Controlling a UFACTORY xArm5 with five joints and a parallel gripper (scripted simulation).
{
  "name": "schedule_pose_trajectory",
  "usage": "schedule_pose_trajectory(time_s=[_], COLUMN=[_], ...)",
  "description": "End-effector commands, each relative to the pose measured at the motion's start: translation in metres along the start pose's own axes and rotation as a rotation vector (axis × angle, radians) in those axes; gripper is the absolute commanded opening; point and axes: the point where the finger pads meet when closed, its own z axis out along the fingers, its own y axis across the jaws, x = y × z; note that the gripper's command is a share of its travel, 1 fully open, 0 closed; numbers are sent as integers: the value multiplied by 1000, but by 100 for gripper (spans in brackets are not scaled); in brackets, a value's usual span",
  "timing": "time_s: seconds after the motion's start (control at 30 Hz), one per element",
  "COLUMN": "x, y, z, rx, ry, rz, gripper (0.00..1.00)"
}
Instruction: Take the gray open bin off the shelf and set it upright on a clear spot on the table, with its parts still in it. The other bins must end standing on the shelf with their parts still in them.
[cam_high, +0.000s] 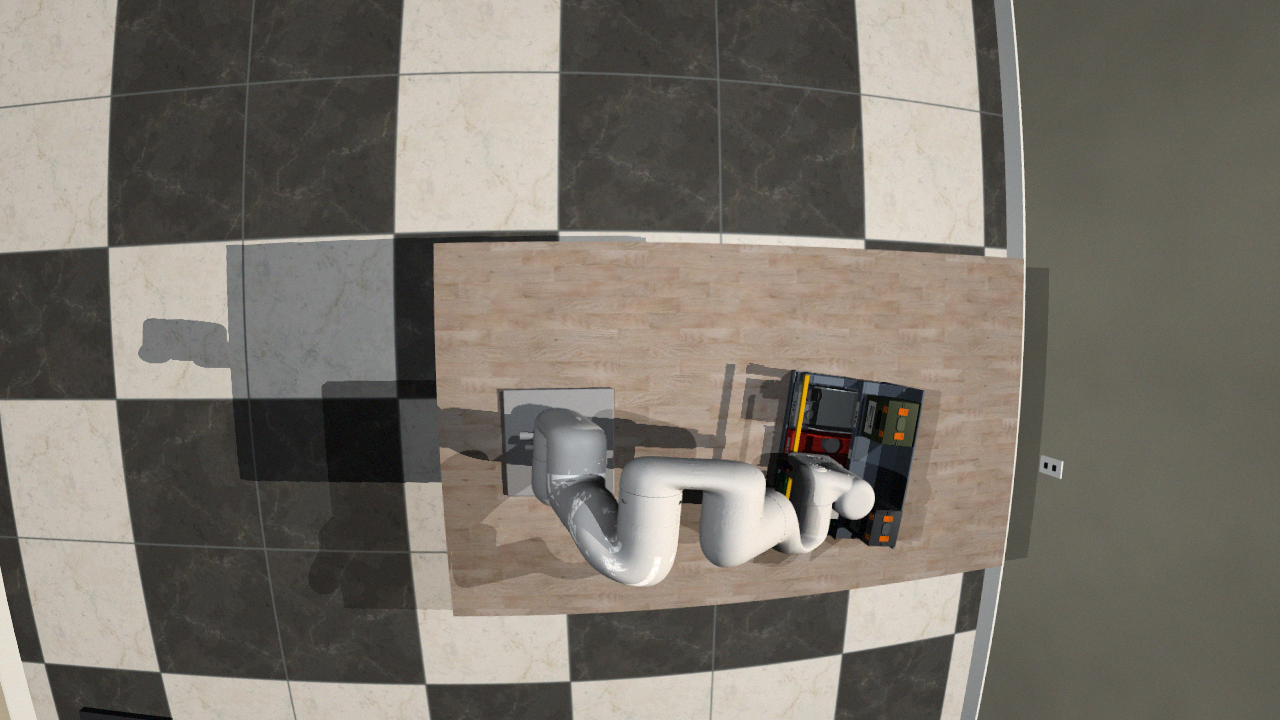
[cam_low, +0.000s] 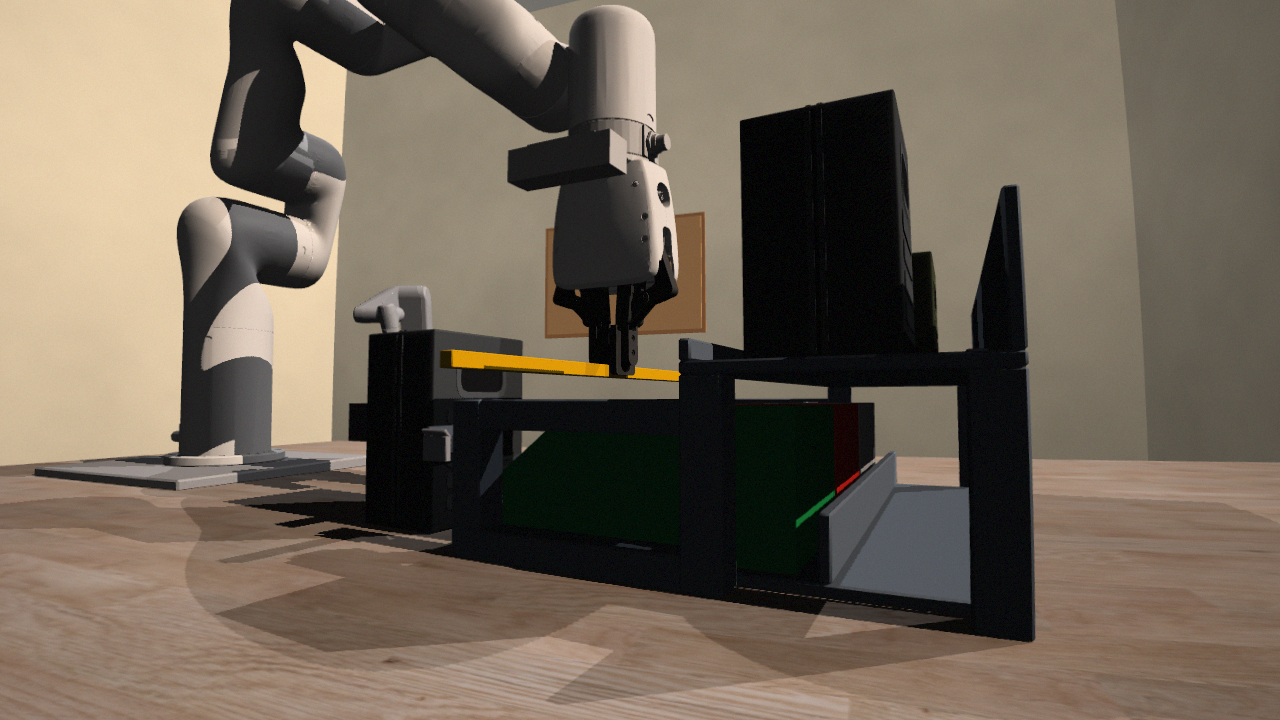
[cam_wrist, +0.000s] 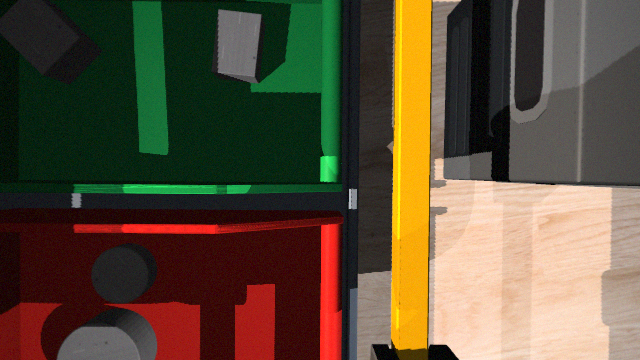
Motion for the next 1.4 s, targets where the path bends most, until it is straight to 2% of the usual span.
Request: schedule_pose_trajectory(time_s=[0.0, 0.6, 1.37], x=[0, -1, -1], y=[-1, -1, 46], z=[-11, -49, -47], rx=[4, 4, 4], ry=[13, 13, 13], rz=[0, 0, 0], gripper=[0, 0, 0])
